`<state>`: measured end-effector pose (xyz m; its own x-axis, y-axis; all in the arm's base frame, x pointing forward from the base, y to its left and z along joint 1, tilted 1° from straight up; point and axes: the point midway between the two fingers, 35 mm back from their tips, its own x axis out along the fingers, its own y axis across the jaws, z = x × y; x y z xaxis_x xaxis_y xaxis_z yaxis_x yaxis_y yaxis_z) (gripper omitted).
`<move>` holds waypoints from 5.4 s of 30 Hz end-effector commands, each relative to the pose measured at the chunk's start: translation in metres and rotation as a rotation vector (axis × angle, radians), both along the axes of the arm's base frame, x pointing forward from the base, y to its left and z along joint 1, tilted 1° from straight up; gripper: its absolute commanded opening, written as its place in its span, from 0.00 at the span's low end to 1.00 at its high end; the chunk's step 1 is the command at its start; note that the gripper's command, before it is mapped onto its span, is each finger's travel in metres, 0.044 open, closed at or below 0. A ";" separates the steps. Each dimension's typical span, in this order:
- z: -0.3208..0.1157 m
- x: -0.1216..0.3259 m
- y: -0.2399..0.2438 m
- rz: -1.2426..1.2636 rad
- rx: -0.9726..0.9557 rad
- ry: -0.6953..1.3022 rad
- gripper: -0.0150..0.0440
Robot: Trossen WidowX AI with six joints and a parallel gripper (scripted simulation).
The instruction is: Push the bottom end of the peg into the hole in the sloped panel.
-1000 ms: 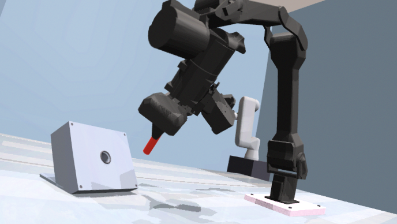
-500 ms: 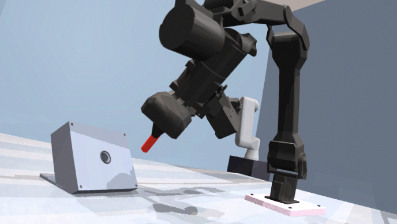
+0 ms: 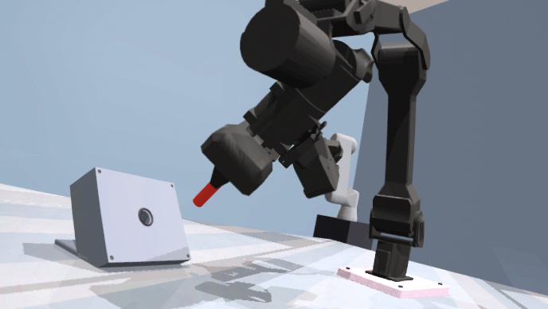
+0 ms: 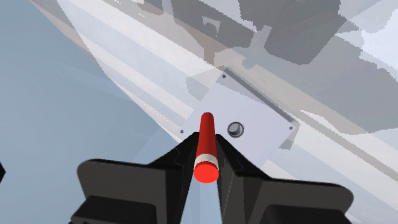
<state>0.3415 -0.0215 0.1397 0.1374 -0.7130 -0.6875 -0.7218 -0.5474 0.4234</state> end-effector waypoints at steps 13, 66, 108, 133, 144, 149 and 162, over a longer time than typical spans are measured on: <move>0.002 0.007 0.021 0.037 -0.067 -0.064 0.25; -0.019 0.032 0.015 0.105 -0.153 -0.174 0.25; -0.032 0.041 -0.004 0.107 -0.162 -0.190 0.25; -0.041 0.044 -0.015 0.107 -0.163 -0.190 0.25; -0.045 0.046 -0.021 0.107 -0.163 -0.190 0.25; -0.047 0.048 -0.023 0.107 -0.164 -0.190 0.25; -0.051 0.050 -0.030 0.107 -0.164 -0.190 0.25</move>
<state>0.3913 -0.0503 0.0900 0.3334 -0.7885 -0.5168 -0.7412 -0.5580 0.3732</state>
